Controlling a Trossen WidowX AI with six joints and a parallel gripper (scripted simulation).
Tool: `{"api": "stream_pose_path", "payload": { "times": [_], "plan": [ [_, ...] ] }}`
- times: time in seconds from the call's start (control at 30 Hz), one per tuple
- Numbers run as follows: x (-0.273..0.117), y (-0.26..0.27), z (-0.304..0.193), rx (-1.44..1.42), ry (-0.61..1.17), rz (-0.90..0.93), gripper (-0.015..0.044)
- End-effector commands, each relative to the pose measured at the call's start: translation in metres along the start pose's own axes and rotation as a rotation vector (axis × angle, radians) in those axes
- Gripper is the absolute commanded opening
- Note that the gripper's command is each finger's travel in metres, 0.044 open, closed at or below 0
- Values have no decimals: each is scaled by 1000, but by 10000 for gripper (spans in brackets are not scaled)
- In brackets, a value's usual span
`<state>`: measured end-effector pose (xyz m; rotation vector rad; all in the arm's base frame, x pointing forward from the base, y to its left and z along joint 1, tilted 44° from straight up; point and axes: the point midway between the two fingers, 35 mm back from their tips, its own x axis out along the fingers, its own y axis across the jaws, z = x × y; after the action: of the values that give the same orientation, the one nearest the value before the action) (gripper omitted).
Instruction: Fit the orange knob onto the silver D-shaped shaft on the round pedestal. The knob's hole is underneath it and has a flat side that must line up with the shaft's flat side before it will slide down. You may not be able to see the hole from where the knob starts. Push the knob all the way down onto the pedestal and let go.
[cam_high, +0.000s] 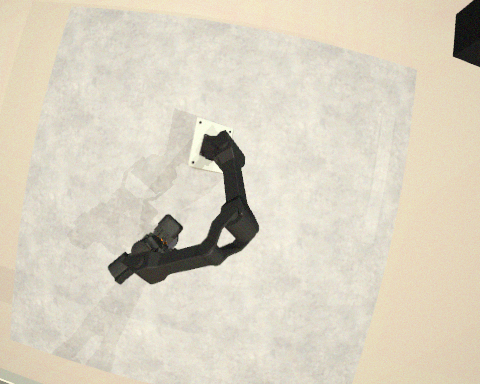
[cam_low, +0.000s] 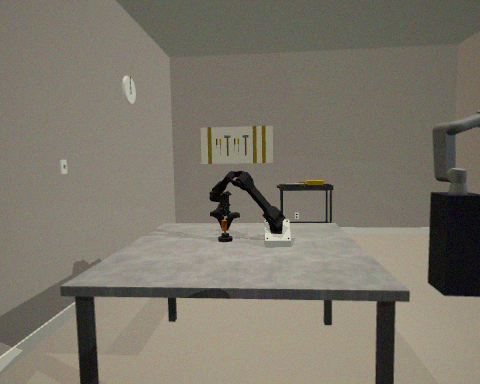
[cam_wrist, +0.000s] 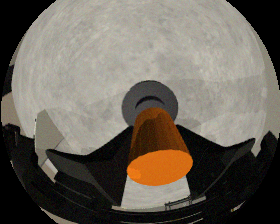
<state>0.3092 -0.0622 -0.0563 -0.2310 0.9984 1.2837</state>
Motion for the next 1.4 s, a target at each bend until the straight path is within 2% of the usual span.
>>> {"api": "stream_pose_path", "payload": {
  "times": [0.0,0.1,1.37],
  "plan": [
    [-3,1,0,-91,1,-5,0],
    [-3,4,0,-172,1,-5,0],
    [2,-2,0,-175,1,-5,0]
  ]
}}
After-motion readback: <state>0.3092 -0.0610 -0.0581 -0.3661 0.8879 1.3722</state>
